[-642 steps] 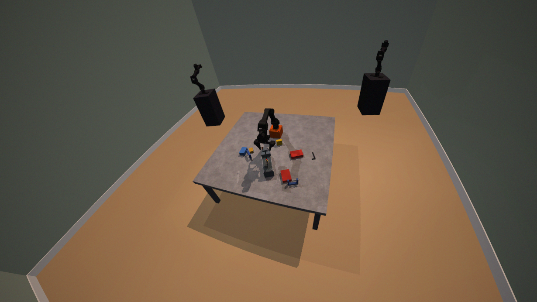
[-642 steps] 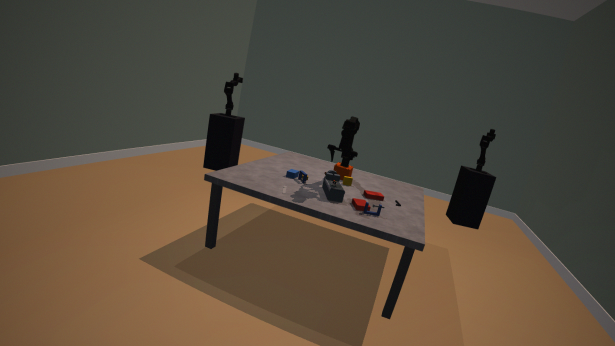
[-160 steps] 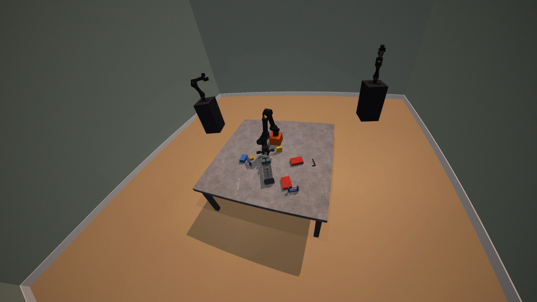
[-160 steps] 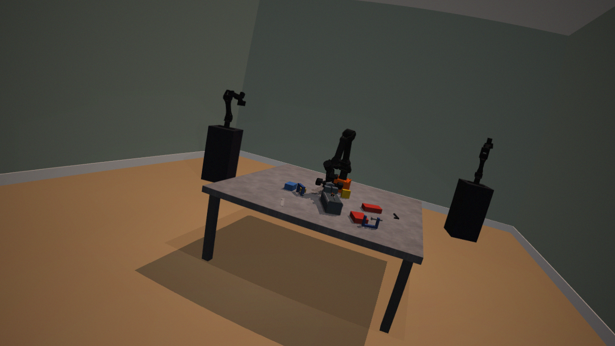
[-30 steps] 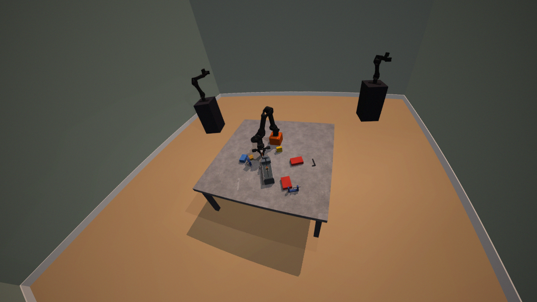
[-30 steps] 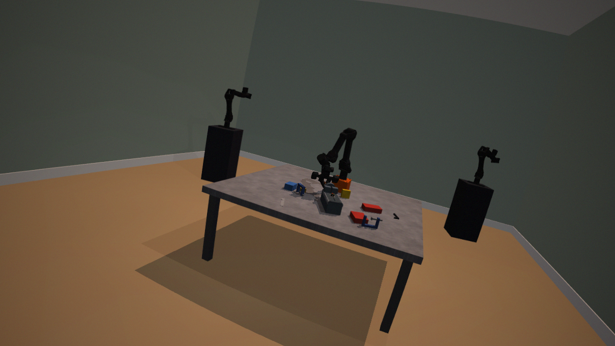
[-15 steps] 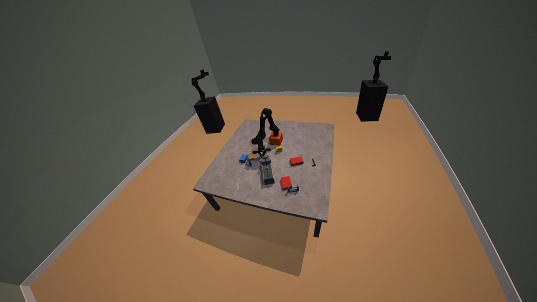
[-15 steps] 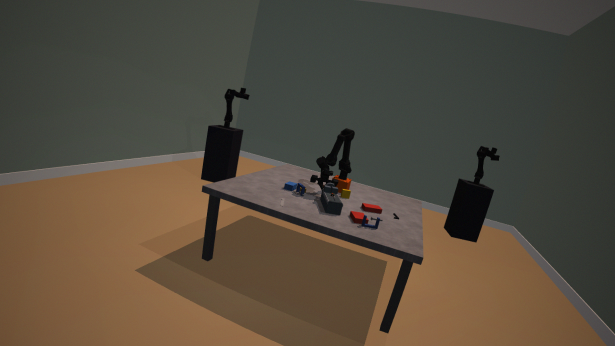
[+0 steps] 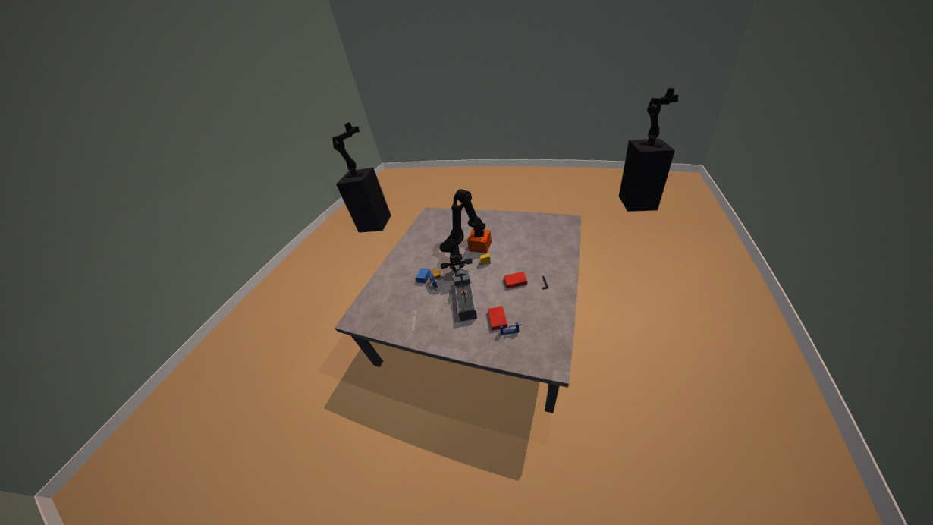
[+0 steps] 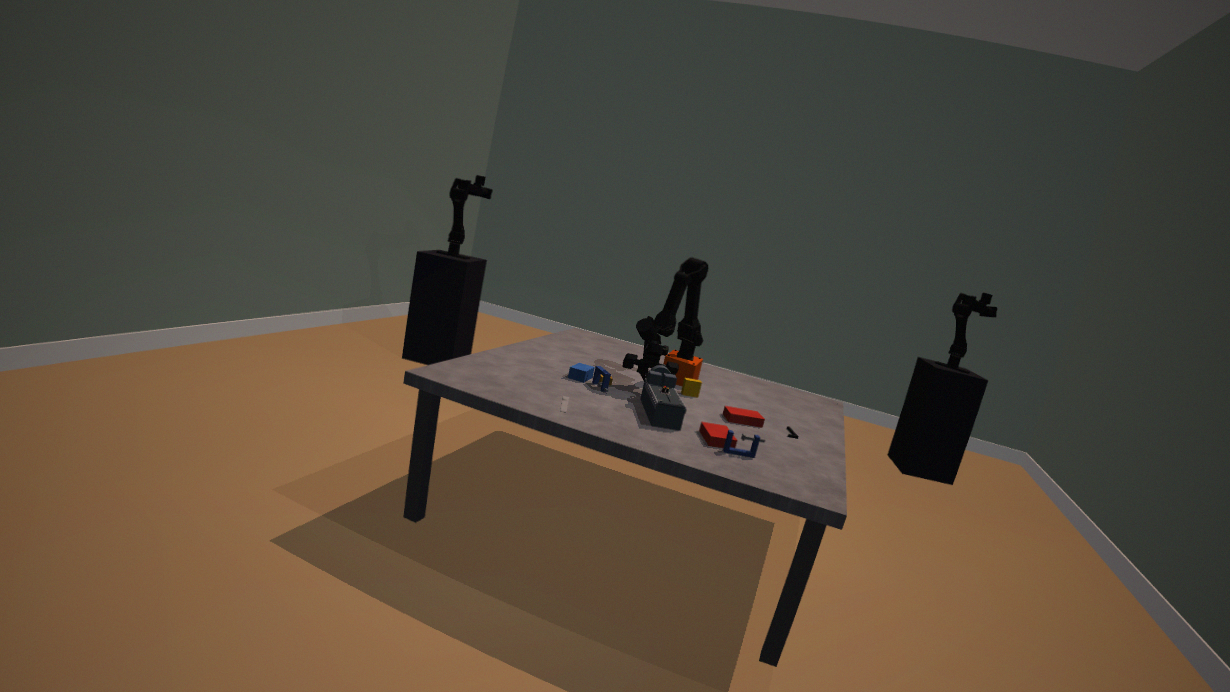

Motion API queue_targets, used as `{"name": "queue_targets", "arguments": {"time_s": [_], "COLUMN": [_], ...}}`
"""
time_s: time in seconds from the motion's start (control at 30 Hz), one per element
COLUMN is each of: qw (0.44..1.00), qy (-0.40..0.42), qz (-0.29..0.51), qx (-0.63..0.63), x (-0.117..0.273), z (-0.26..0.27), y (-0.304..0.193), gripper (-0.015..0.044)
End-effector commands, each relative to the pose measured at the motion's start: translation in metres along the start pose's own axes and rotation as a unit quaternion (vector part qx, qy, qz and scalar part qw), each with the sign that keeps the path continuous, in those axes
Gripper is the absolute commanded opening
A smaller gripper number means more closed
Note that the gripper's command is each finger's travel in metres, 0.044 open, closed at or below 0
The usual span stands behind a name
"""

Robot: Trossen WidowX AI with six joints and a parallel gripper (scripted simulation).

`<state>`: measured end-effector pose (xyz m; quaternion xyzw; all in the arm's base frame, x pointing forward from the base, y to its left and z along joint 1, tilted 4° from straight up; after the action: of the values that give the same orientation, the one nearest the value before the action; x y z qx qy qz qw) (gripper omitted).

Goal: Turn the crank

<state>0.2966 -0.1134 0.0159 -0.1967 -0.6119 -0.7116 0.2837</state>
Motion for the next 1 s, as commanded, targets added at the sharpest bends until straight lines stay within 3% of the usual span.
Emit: {"name": "queue_targets", "arguments": {"time_s": [0.0,0.97], "qw": [1.000,1.000], "qy": [0.005,0.006], "qz": [0.008,0.008], "qx": [-0.003,-0.003], "x": [-0.004,-0.006], "z": [0.006,0.017], "y": [-0.005,-0.010], "gripper": [0.0000,0.0000]}}
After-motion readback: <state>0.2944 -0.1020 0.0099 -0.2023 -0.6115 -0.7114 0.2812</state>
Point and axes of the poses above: the point midway between the two fingers, 35 mm back from their tips, its own x axis back along the fingers, its own z axis across the jaws, y = z × x, the point moved 4 cm from there along x, back along the fingers, and after that the axes turned 14 degrees about -x, right-handed, at the moved point
